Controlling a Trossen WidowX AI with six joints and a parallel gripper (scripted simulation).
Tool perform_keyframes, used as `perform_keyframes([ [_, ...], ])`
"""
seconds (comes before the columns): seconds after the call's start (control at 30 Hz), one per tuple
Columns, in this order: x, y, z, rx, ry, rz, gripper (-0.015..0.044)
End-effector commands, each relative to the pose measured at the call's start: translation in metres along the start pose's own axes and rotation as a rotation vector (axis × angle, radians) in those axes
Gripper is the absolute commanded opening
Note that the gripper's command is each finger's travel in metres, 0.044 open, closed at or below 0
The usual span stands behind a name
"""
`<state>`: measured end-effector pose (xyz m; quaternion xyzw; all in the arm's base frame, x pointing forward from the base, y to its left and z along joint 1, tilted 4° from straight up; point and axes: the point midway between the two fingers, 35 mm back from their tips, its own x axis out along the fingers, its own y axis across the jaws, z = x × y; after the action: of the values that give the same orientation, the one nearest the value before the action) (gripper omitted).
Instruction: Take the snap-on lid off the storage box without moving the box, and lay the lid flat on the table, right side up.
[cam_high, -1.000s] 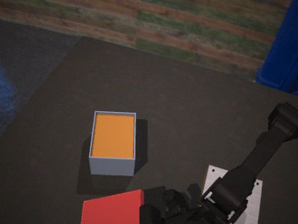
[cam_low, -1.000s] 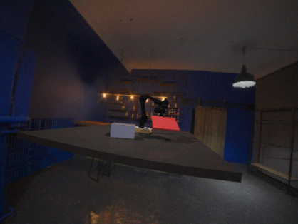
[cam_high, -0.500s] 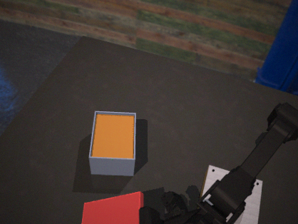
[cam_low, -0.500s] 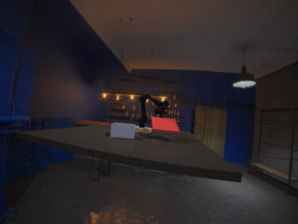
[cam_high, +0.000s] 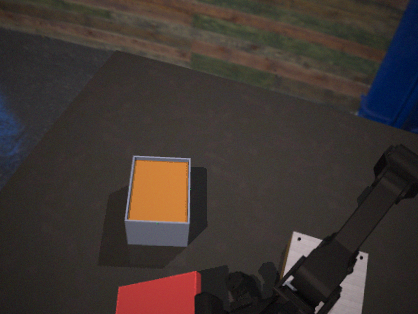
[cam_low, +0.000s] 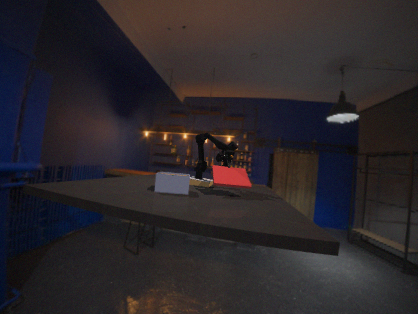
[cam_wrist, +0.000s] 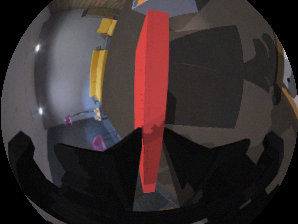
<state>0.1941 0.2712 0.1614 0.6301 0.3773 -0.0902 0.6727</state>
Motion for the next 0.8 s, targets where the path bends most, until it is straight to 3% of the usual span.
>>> perform_keyframes([
  [0.0, 0.002, -0.001, 0.000, 0.006, -0.004, 0.008, 0.0000],
  [0.77, 0.014, -0.015, 0.000, 0.006, -0.004, 0.008, 0.0000],
])
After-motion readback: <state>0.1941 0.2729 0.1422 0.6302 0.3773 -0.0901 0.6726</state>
